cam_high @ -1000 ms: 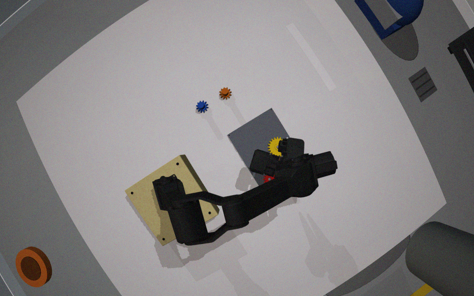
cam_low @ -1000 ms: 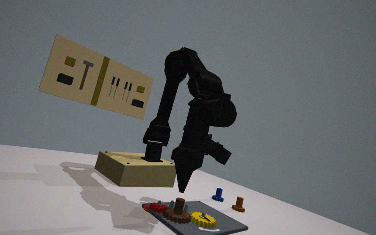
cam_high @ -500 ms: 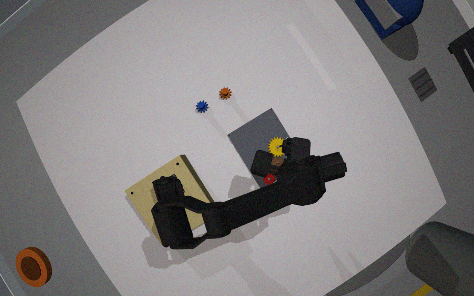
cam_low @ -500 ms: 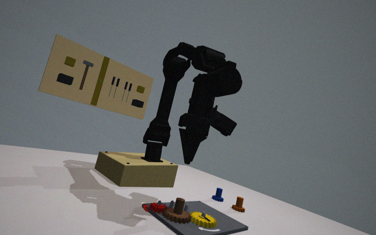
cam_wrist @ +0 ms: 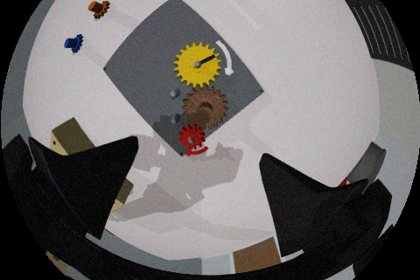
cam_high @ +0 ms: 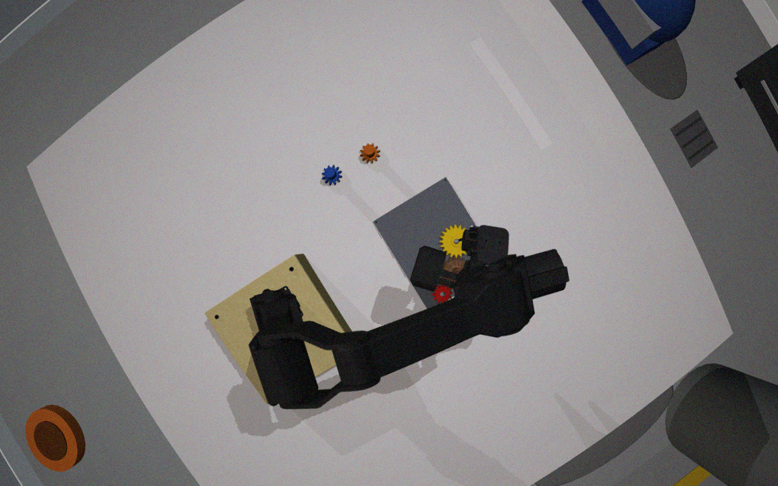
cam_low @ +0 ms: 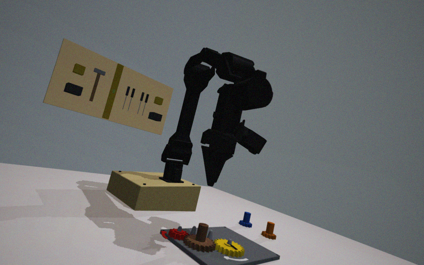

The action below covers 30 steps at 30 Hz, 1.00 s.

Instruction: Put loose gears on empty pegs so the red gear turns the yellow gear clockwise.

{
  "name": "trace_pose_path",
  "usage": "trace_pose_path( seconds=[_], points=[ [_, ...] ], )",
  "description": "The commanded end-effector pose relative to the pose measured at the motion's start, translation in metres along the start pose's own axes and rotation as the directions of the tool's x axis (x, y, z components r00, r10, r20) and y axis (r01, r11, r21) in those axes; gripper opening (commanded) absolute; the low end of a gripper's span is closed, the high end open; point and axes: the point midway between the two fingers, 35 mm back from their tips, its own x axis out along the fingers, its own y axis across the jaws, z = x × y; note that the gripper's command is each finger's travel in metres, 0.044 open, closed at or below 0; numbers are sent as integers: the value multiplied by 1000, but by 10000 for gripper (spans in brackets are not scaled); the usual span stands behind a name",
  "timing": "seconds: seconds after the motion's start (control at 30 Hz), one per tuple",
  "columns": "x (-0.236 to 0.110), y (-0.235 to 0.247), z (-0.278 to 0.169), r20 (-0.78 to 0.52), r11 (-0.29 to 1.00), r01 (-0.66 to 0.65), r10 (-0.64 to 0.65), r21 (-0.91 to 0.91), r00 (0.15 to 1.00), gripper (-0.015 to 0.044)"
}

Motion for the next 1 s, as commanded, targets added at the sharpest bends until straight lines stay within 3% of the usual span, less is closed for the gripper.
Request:
trace_pose_path(
  seconds=[0.0,0.83,0.97],
  points=[
    [0,0,0,-1,1000,-2,2,5,1000,440],
    [0,0,0,-1,1000,-2,2,5,1000,440],
    [-4,23,34,9,1000,-5,5,7,1000,440]
  ],
)
